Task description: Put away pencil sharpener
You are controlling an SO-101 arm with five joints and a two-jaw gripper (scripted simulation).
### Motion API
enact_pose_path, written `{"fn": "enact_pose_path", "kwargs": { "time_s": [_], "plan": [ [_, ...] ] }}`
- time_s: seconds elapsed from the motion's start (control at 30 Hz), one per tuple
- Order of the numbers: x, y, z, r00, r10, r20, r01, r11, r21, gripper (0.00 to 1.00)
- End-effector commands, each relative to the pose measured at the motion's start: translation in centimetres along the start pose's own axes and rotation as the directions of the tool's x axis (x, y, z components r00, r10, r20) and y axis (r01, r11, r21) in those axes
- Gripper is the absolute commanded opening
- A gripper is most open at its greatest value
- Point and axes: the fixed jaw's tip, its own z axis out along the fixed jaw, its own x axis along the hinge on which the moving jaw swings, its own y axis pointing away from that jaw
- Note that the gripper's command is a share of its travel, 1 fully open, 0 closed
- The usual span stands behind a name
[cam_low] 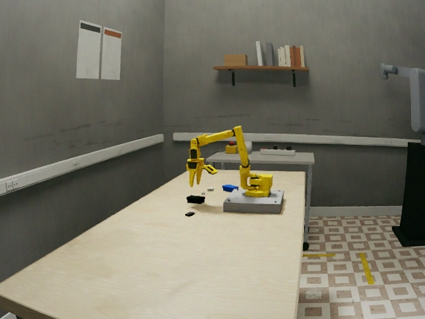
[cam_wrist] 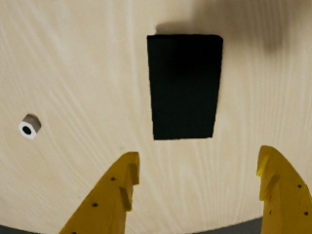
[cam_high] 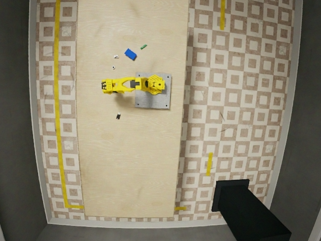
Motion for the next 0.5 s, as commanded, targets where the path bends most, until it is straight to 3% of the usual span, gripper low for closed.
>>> {"fn": "enact_pose_path", "kwargs": {
  "time_s": [0.0, 0.47],
  "plan": [
    [0.02, -0.2, -0.24, 1.0, -0.008, -0.008, 0.008, 1.0, 0.004, 0.28],
    [-0.05, -0.18, -0.12, 1.0, -0.008, -0.008, 0.008, 1.0, 0.004, 0.28]
  ]
}}
